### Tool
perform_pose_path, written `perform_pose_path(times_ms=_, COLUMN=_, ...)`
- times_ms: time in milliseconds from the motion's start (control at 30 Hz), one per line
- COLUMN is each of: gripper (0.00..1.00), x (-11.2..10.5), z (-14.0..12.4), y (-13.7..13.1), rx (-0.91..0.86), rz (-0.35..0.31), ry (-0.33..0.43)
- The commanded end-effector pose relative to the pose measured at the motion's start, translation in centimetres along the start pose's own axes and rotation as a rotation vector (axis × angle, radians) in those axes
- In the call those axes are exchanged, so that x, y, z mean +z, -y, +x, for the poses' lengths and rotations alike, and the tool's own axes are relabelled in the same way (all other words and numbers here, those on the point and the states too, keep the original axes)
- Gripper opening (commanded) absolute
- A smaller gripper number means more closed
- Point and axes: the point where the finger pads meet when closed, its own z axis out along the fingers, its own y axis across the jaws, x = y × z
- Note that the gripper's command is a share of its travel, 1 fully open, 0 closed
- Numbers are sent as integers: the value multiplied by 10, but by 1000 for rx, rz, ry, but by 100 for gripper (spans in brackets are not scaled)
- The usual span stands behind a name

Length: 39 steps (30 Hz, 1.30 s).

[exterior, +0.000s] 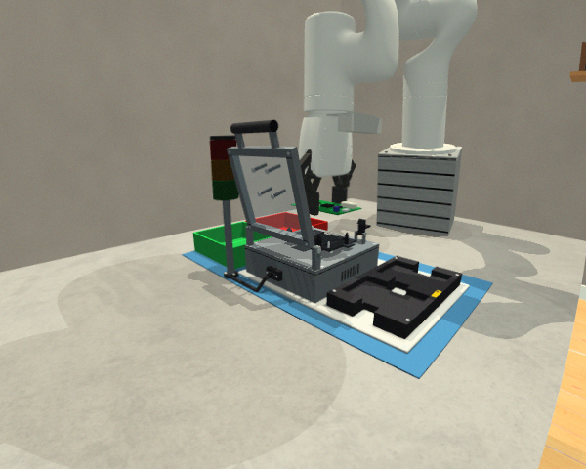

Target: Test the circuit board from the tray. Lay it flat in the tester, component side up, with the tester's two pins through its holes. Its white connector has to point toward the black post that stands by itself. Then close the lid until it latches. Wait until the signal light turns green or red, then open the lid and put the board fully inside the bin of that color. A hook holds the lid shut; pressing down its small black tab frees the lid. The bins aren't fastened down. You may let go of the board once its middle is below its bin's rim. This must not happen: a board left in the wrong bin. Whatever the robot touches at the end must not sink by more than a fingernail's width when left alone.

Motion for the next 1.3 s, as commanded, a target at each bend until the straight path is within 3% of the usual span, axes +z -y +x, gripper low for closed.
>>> perform_pose_path(times_ms=0, gripper=79, x=-1, z=-7, y=-3, rx=1, rz=1, ry=-12)
perform_pose_path(times_ms=1267, gripper=79, x=1, z=-11, y=-5, rx=1, rz=1, ry=-12)
